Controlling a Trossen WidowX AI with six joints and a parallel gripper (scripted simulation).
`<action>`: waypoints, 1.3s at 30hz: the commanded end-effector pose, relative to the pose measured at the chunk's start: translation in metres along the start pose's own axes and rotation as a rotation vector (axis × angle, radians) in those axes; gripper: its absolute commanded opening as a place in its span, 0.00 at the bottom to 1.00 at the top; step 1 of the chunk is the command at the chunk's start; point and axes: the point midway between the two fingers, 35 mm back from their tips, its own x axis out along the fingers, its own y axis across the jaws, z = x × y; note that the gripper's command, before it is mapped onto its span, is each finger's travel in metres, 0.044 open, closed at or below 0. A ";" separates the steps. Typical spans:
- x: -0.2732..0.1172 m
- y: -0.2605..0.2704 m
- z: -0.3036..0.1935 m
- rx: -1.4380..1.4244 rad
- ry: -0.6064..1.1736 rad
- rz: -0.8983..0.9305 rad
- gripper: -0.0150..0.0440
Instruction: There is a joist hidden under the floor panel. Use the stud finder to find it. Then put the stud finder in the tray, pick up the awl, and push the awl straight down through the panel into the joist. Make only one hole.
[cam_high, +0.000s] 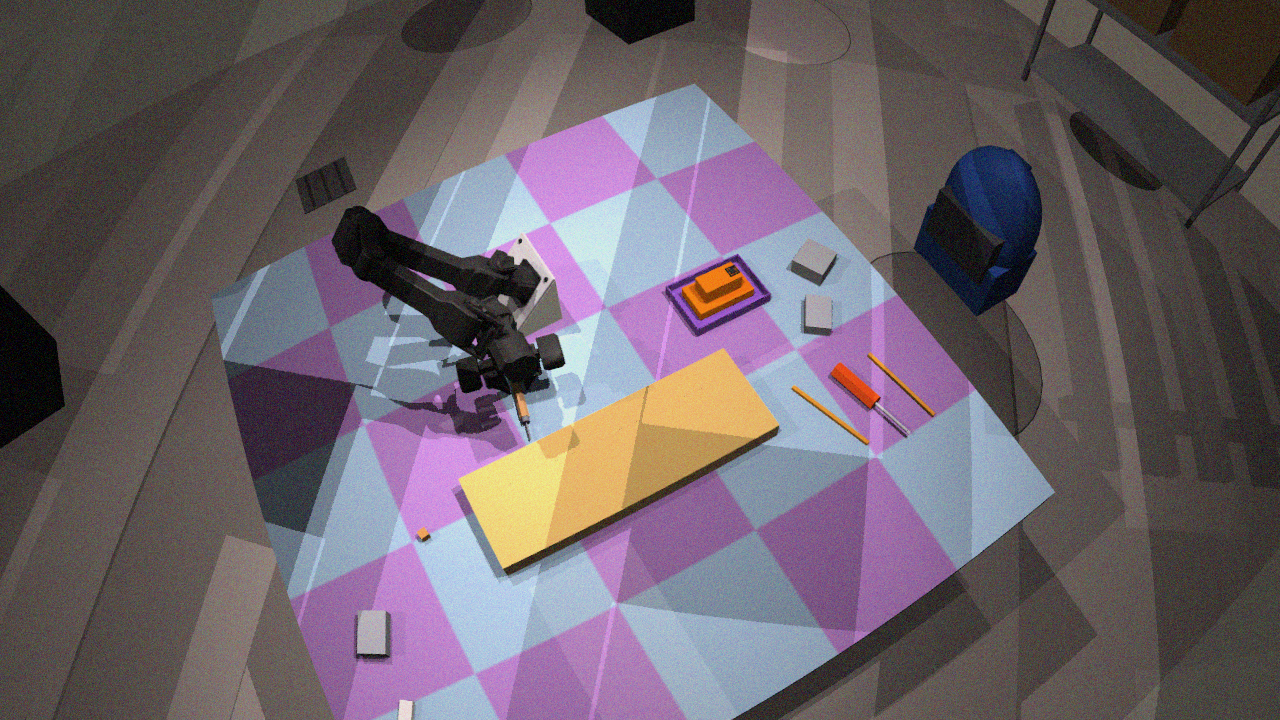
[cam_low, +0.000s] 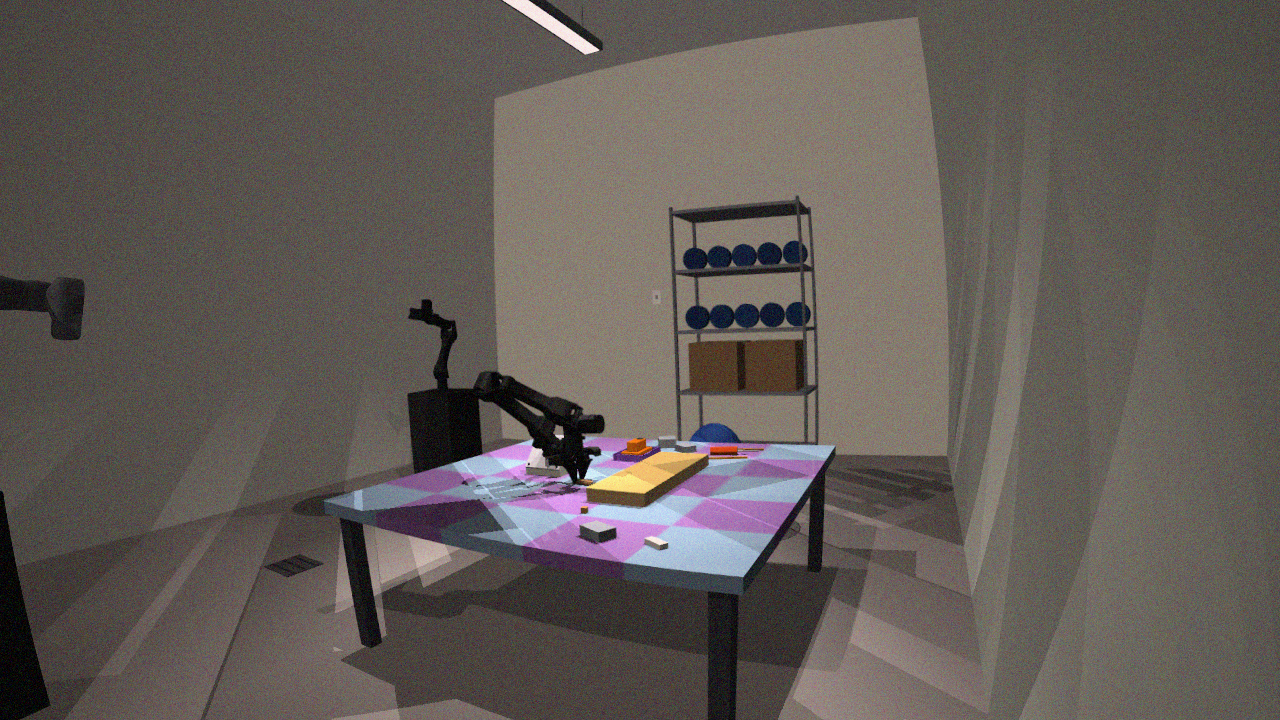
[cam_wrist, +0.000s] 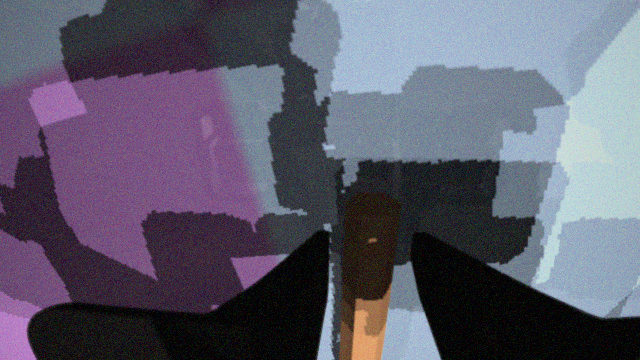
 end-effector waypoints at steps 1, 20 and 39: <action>0.000 0.001 0.000 -0.002 0.003 0.006 0.32; -0.043 -0.009 -0.010 -0.007 -0.002 -0.036 0.25; -0.117 -0.003 -0.009 -0.005 -0.002 -0.004 0.25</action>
